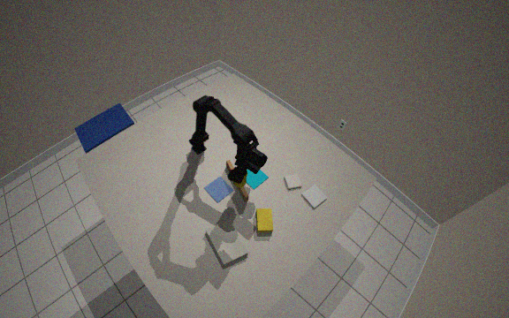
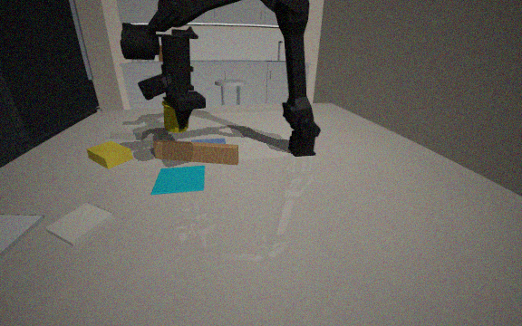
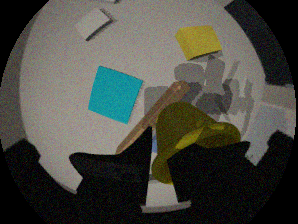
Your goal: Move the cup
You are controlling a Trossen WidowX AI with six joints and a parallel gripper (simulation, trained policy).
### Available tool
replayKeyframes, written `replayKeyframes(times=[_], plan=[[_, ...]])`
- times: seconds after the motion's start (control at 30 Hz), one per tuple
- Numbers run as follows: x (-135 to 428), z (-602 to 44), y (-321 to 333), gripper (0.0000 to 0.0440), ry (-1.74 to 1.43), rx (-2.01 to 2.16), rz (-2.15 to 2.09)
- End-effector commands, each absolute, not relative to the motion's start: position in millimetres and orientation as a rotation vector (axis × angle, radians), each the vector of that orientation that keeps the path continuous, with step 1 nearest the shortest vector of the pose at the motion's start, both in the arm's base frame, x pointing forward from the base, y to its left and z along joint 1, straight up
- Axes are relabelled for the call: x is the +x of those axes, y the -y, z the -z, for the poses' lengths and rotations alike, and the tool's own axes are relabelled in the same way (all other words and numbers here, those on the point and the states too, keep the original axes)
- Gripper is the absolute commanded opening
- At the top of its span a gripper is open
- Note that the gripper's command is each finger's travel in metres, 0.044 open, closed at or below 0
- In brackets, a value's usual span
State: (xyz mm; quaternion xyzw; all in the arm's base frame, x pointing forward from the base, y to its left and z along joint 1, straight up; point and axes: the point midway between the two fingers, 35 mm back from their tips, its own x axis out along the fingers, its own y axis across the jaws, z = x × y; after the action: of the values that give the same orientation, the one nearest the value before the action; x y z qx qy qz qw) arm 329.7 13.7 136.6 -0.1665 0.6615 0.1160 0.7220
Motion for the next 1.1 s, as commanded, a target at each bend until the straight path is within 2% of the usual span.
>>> replayKeyframes(times=[0.0, 0.73, 1.07], plan=[[336, -140, -26, 0.0000, -1.431, -0.370, -0.267], [347, -121, -112, 0.0000, -1.345, -0.407, -0.340], [341, -94, -130, 0.0000, -1.355, -0.408, -0.330]])
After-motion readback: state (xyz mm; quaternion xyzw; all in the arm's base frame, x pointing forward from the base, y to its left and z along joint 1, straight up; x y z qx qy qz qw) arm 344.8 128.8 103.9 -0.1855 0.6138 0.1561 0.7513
